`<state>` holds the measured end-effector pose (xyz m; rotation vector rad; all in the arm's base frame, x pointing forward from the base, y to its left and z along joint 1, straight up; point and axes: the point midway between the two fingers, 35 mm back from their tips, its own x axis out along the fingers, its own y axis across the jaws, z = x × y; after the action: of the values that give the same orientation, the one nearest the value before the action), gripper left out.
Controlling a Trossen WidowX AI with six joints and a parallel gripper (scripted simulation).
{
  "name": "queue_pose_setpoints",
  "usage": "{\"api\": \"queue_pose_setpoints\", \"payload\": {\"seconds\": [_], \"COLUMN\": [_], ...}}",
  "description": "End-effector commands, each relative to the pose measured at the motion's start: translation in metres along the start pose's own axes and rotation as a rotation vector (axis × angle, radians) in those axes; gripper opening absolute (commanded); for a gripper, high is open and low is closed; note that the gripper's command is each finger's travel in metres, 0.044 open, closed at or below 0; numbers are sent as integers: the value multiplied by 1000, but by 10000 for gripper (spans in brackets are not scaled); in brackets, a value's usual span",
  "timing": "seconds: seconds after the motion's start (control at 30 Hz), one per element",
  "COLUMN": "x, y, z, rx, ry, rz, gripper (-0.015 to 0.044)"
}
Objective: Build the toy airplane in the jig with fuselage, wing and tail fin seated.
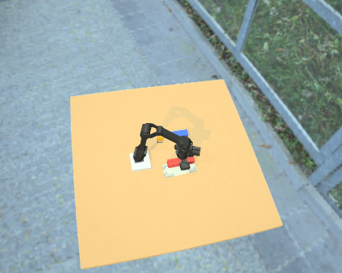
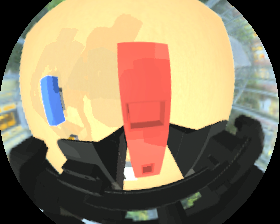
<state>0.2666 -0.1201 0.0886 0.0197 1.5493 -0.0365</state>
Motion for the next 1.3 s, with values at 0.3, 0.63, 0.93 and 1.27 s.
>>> {"api": "queue_pose_setpoints", "payload": {"seconds": [0.3,0.63,0.93,1.27], "x": [6,6,18,34], "y": [-11,-11,-12,-12], "z": [-4,-4,-3,-3], "rx": [-15,-15,-15,-15], "ry": [0,0,-1,0], "rz": [-2,-2,-2,-2], "gripper": [158,195,195,195]}}
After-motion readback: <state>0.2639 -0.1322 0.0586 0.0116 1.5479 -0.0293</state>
